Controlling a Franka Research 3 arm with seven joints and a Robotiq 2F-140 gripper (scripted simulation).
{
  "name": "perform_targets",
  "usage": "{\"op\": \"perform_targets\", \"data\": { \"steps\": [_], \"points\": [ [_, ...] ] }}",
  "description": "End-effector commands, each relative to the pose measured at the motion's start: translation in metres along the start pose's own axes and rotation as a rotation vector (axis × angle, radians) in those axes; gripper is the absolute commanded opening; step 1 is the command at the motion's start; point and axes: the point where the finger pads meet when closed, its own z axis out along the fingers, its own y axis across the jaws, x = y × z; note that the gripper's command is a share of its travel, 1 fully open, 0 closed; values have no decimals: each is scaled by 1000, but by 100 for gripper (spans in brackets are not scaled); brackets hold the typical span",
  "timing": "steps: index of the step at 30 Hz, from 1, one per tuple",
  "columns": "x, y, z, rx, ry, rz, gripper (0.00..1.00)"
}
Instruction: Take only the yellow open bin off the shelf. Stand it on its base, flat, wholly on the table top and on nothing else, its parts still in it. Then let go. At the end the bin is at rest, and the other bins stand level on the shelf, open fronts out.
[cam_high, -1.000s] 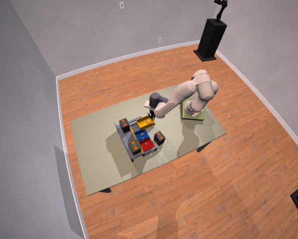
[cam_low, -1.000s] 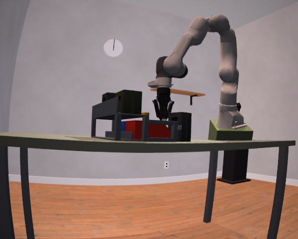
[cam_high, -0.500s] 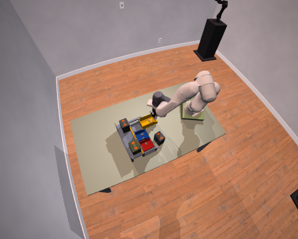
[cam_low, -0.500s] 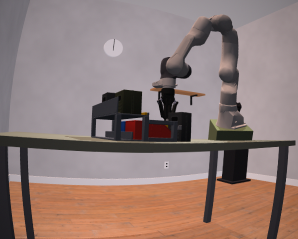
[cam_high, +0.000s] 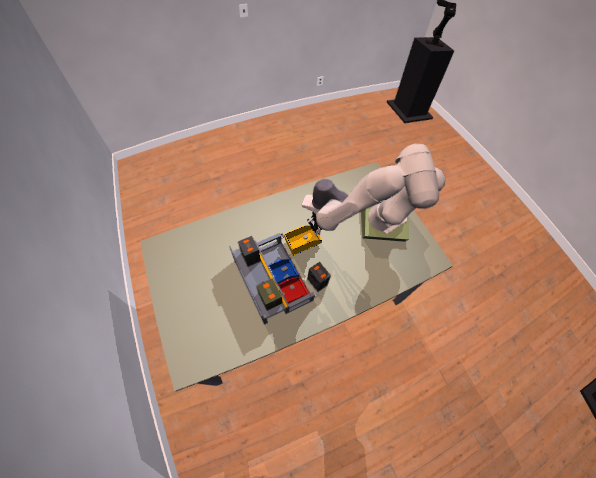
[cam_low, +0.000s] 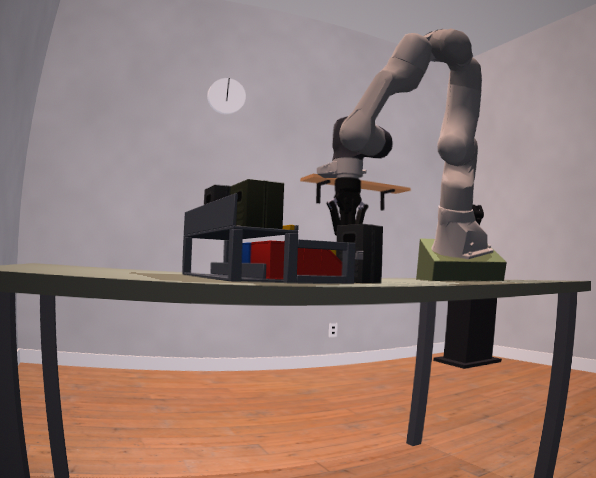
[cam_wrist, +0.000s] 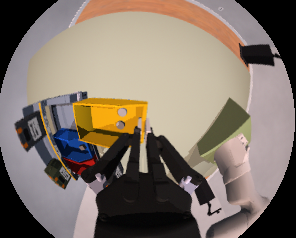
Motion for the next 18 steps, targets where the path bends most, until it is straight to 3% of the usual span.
{"op": "perform_targets", "data": {
  "steps": [1, 18],
  "points": [
    [0, 2, -2, 13, -5, -52, 0],
    [-1, -9, -2, 13, -5, -52, 0]
  ]
}}
